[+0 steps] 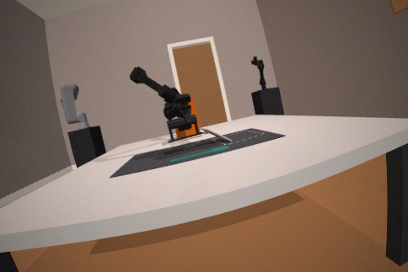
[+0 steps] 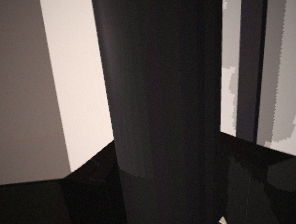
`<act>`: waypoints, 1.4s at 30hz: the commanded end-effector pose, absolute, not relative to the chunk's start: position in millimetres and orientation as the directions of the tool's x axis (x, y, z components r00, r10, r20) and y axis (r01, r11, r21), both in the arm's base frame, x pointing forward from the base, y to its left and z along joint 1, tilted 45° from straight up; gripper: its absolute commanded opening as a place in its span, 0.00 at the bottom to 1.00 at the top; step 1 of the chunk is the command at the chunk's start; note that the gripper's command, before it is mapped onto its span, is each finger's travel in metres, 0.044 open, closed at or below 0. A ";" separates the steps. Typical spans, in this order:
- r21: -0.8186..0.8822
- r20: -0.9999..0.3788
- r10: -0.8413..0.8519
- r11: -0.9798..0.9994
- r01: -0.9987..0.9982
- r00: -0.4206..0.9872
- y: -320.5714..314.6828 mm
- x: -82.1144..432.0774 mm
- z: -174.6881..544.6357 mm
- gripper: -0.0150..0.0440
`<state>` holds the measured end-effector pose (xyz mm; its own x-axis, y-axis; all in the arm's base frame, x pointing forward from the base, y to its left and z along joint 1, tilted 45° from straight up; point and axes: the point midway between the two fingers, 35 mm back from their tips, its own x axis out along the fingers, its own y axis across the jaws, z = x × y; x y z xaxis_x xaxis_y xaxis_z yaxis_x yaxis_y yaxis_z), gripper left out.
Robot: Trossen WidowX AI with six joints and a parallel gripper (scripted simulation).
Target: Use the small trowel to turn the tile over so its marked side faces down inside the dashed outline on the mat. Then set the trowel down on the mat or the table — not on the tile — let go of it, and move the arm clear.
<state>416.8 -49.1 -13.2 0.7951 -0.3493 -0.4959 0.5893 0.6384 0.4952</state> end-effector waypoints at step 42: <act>0.507 -0.493 -0.331 0.642 0.575 0.805 24.4 403.5 -90.6 0.25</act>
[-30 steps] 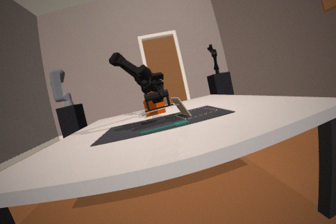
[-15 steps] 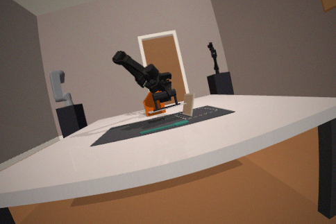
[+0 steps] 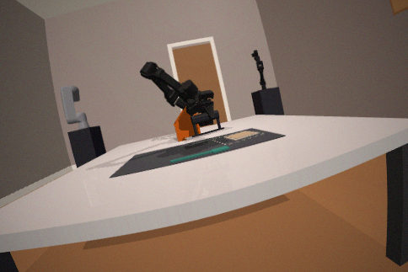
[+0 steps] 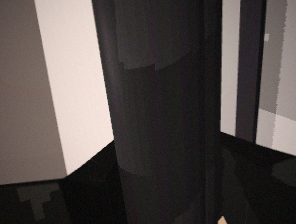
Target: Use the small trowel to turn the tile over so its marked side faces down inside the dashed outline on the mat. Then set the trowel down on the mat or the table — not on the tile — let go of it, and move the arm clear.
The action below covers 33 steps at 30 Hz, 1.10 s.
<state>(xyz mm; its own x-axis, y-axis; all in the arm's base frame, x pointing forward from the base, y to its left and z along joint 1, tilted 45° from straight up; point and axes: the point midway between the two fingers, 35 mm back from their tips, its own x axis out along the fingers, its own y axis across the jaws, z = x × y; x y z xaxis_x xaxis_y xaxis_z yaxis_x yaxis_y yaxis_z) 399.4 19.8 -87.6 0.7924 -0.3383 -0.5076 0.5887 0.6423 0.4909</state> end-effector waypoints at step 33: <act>0.507 -0.493 -0.331 0.642 0.575 0.805 9.6 414.3 -37.0 0.25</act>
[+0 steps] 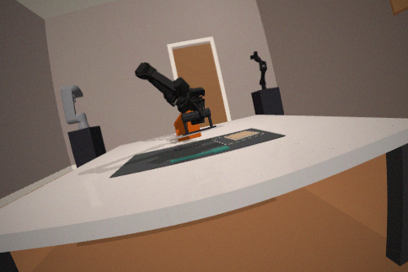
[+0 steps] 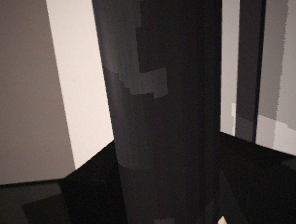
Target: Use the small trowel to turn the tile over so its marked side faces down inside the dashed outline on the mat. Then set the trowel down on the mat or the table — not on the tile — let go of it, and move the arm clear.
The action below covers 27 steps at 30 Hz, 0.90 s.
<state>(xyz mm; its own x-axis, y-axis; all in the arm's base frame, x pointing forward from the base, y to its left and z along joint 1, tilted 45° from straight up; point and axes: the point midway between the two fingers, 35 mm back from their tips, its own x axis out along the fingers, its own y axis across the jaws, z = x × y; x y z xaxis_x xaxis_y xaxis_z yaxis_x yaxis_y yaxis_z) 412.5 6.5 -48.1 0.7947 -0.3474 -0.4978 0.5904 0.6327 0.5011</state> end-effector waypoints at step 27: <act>0.506 -0.492 -0.331 0.643 0.574 0.805 -1.2 410.4 7.3 0.25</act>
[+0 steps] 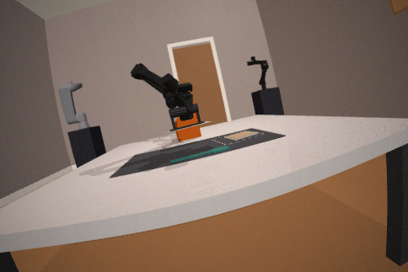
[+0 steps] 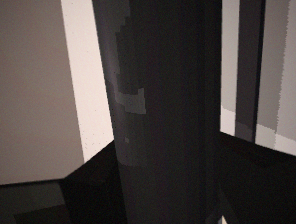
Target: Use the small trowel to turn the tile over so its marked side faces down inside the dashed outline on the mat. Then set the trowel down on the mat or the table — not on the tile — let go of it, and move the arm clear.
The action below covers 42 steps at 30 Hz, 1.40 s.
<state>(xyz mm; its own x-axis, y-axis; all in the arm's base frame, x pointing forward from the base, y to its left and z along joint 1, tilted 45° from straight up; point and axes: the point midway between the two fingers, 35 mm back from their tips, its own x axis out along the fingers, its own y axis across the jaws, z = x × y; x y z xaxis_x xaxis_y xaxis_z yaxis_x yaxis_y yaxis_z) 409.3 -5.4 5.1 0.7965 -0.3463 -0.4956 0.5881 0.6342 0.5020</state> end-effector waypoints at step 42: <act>0.429 -0.537 -0.349 0.671 0.605 0.768 -14.8 418.0 2.7 0.25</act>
<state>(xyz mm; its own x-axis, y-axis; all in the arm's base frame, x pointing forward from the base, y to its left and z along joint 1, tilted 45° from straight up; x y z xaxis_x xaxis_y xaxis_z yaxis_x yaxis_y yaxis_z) 409.3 -14.6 -0.4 0.7674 -0.3618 -0.5293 0.6153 0.6476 0.4494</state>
